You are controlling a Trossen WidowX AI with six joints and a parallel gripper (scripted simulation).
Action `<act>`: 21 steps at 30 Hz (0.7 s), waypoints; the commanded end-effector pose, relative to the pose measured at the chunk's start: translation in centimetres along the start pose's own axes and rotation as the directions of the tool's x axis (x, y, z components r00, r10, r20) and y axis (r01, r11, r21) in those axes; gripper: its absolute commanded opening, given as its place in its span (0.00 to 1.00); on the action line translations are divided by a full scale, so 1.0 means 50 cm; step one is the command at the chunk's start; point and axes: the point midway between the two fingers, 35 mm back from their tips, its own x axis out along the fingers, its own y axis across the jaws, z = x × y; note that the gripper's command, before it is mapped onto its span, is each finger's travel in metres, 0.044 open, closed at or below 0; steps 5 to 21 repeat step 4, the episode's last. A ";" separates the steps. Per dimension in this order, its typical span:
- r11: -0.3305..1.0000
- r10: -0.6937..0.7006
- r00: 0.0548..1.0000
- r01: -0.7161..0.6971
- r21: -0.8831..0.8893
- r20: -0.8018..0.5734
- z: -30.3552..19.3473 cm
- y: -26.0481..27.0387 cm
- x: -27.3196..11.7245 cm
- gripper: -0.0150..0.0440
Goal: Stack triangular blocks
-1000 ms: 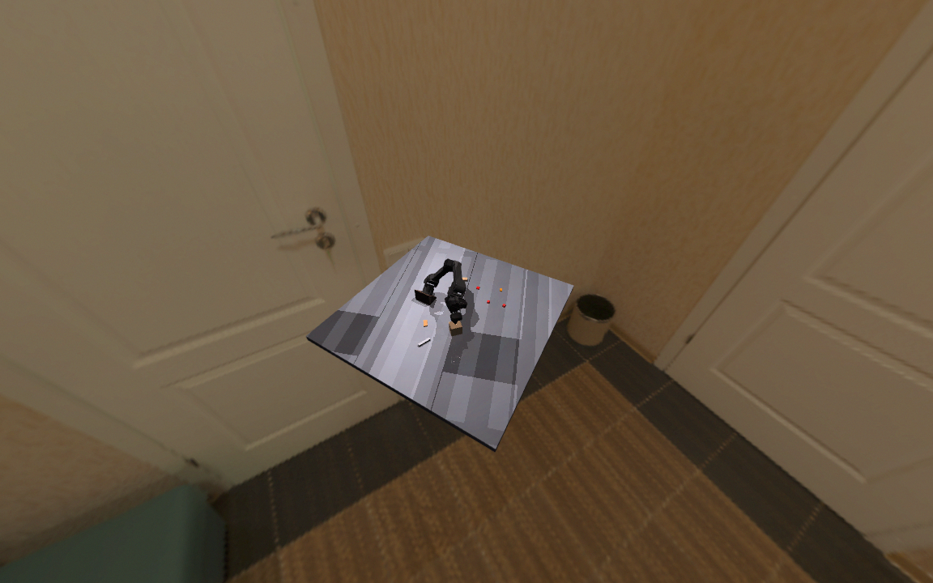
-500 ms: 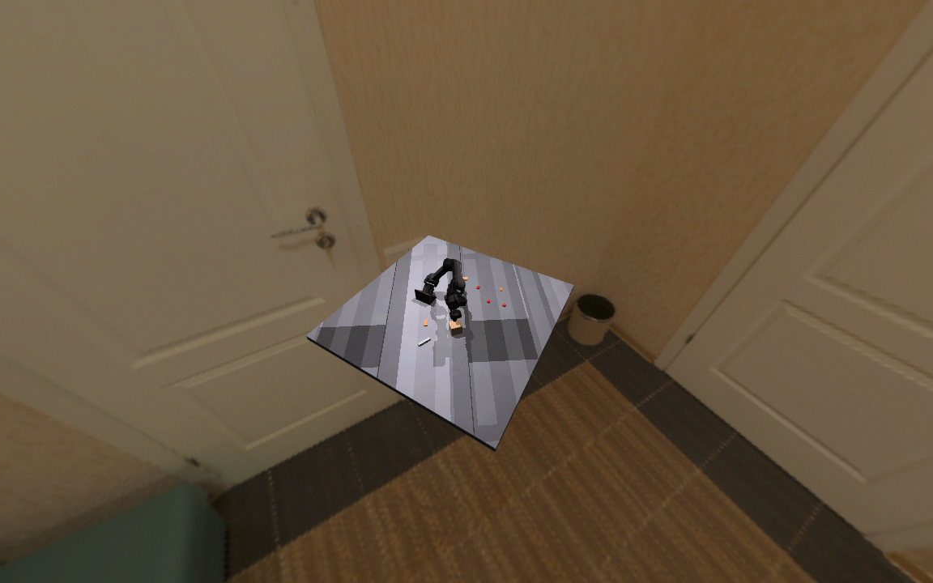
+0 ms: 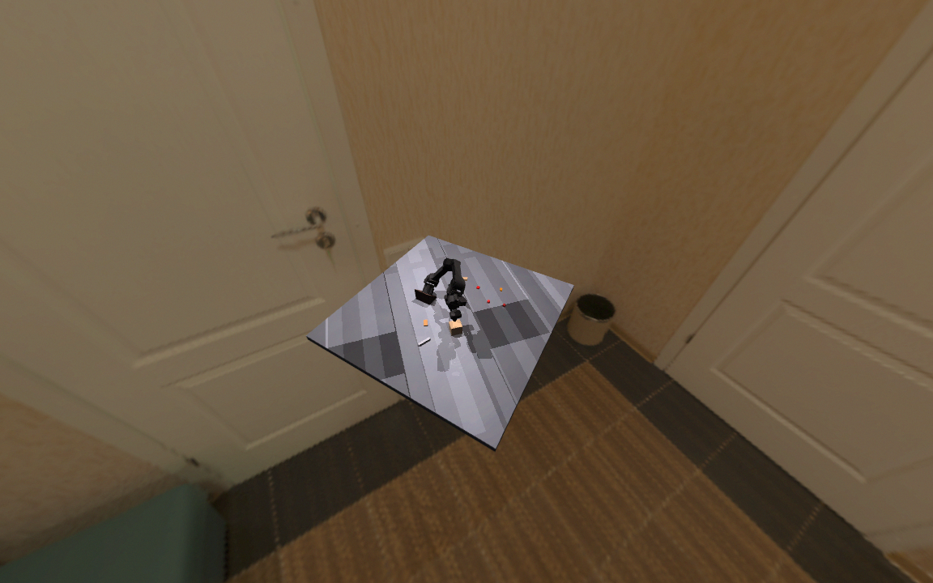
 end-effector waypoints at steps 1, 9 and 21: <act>1.000 0.000 1.000 0.000 0.002 0.000 0.001 0.000 0.001 1.00; 1.000 0.000 1.000 0.000 0.002 0.000 0.001 0.000 0.001 1.00; 1.000 0.000 1.000 0.000 0.002 0.000 0.001 0.000 0.001 1.00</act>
